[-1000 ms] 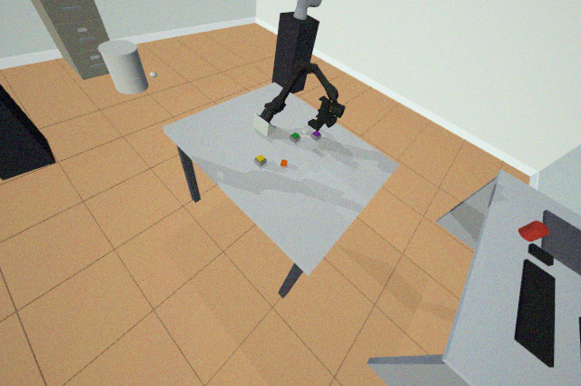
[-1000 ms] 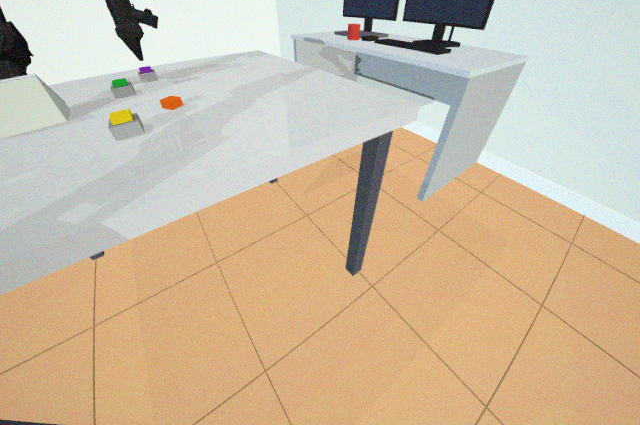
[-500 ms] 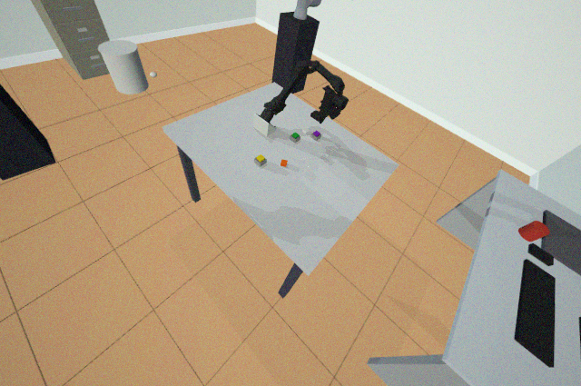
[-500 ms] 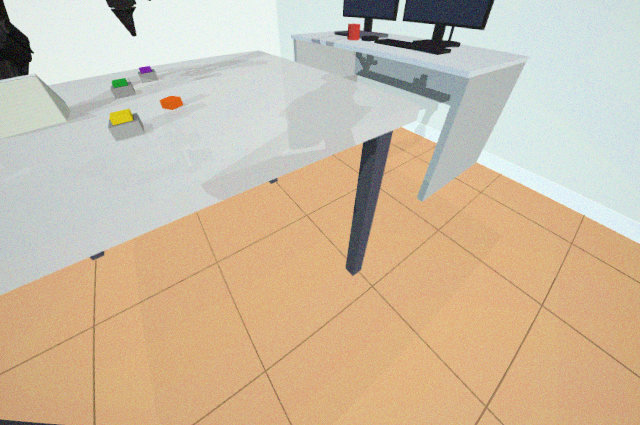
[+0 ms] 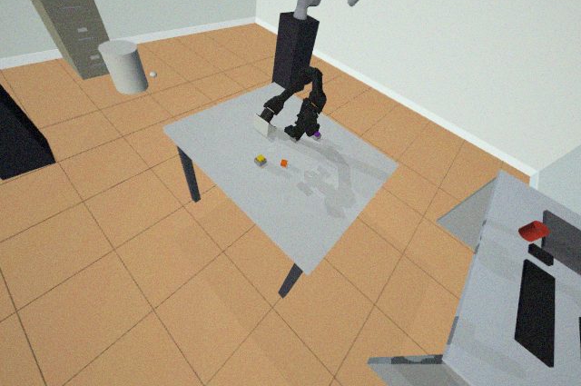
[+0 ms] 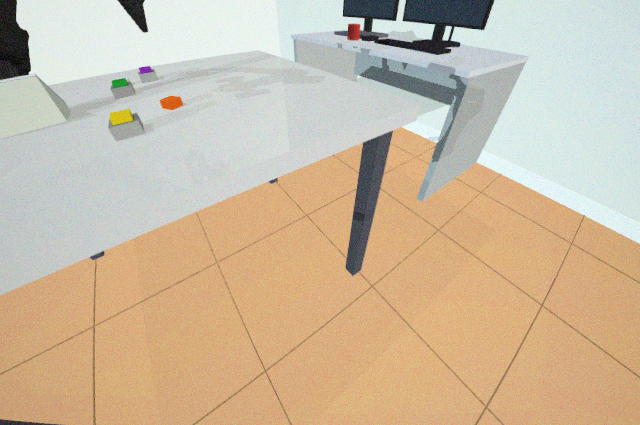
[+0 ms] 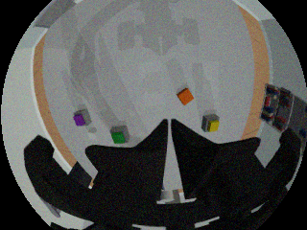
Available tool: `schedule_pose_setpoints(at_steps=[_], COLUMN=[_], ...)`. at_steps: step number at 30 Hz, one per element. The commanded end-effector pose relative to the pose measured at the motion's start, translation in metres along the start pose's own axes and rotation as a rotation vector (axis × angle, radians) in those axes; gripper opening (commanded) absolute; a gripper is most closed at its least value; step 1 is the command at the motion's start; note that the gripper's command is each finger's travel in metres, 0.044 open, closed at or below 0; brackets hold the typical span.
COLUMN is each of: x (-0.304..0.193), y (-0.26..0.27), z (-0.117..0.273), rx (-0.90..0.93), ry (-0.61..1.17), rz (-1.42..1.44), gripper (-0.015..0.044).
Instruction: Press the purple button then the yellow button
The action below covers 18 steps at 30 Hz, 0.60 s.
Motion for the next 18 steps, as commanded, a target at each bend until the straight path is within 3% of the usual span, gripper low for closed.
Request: schedule_pose_setpoints(at_steps=[1,8,18], x=[-0.010,-0.056,-0.061], y=[-0.069,-0.171,-0.179], z=[-0.005,-0.028,-0.041], rx=[0.003,0.063,0.070], ry=[0.010,0.029,0.030], rz=[0.009,0.045,0.050], gripper=[0.0020,0.0020,0.0020])
Point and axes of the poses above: the point midway between the two fingers, 35 mm back from their tips, its own z axis back along the fingers, its own y axis across the jaws, x = y × z, the point moved 4 cm from there along z, back along the fingers, and after that the axes turned 9 degrees about -z, right-handed, at the moved point
